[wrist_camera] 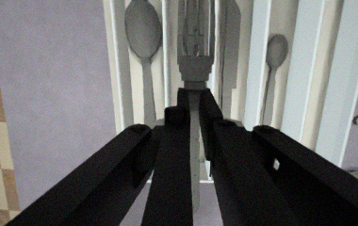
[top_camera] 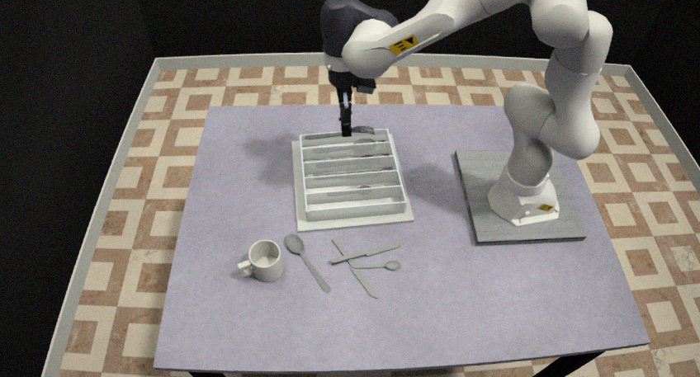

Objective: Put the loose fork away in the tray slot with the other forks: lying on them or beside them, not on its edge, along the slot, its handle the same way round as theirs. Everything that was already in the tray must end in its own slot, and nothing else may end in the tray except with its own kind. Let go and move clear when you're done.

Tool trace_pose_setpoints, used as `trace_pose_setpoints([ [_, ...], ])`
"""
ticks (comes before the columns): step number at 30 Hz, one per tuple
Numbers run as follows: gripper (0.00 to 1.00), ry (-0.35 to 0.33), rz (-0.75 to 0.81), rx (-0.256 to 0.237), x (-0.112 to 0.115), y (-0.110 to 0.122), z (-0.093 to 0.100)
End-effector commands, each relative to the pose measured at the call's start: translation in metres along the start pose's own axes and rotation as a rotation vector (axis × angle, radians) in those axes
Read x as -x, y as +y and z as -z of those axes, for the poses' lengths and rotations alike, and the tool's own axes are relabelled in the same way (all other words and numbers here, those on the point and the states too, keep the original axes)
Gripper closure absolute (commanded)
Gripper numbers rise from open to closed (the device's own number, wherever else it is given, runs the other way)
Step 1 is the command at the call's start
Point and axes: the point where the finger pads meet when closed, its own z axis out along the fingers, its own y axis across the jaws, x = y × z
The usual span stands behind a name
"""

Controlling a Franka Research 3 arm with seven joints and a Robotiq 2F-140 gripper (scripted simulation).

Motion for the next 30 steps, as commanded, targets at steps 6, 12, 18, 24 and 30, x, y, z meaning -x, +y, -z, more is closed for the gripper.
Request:
trace_pose_setpoints([
  [6,0.89,0.005,0.017,0.004,-0.001,0.001,-0.001],
  [12,0.89,0.005,0.017,0.004,-0.001,0.001,-0.003],
  [18,0.89,0.005,0.017,0.004,0.000,0.001,-0.009],
  [24,0.89,0.005,0.017,0.004,0.000,0.001,-0.018],
  [30,0.89,0.005,0.017,0.004,0.001,0.001,-0.029],
])
